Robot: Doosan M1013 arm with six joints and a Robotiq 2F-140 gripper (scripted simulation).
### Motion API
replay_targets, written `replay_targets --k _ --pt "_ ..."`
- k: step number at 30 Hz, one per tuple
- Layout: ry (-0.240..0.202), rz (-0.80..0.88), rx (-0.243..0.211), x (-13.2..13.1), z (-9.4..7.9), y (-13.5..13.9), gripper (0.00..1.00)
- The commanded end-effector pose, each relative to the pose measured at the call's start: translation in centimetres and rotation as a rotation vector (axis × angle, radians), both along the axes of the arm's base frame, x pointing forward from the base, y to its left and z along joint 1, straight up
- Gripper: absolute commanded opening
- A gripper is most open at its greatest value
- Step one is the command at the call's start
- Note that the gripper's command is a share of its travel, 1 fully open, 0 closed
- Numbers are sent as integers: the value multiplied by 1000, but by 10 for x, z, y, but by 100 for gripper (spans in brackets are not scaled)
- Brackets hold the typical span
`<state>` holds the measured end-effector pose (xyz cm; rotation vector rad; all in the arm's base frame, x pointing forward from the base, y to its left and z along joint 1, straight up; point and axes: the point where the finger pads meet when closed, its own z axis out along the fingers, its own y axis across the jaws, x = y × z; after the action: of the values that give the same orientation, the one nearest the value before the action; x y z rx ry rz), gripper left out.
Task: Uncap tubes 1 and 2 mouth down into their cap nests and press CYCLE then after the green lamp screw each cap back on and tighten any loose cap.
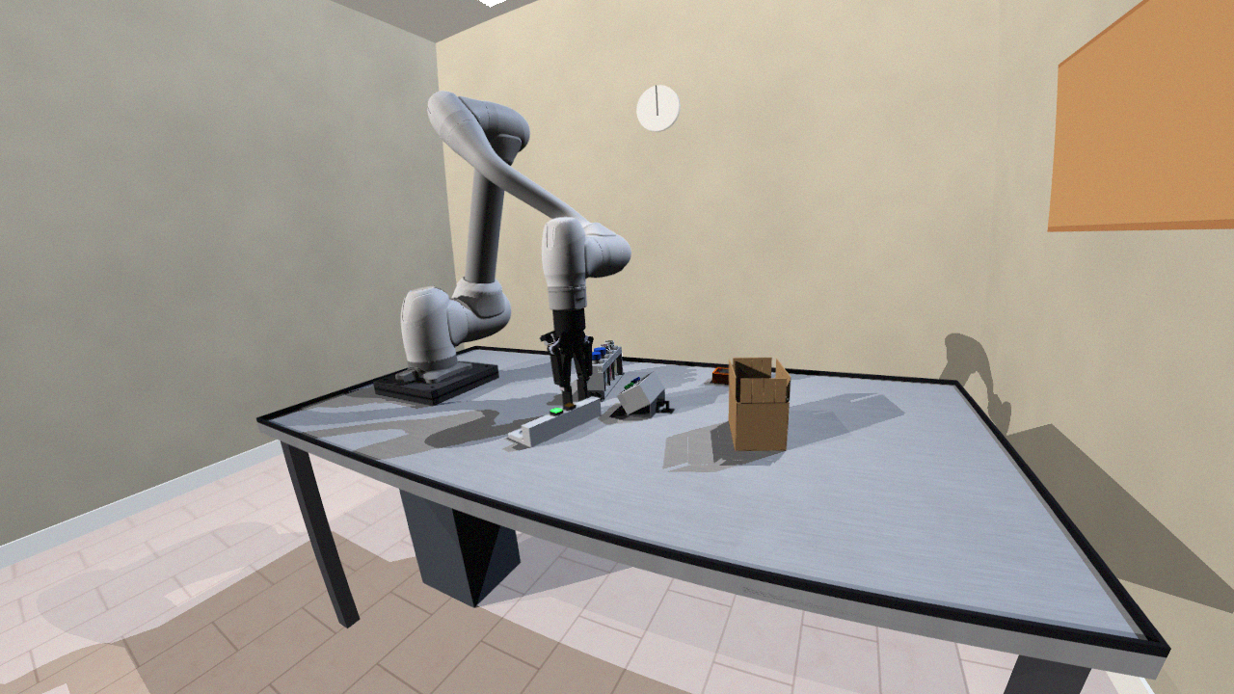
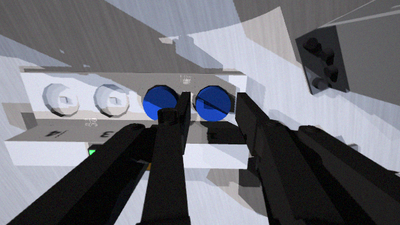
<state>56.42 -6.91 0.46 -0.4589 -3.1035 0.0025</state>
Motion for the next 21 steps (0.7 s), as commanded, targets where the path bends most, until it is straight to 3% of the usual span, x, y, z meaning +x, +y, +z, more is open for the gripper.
replay_targets --k 1,12,13,21 --pt "-1 0 0 0 -1 0 36" --pt "-1 0 0 0 -4 0 36" --pt "-1 0 0 0 -4 0 30" --pt "-1 0 0 0 -4 0 30"
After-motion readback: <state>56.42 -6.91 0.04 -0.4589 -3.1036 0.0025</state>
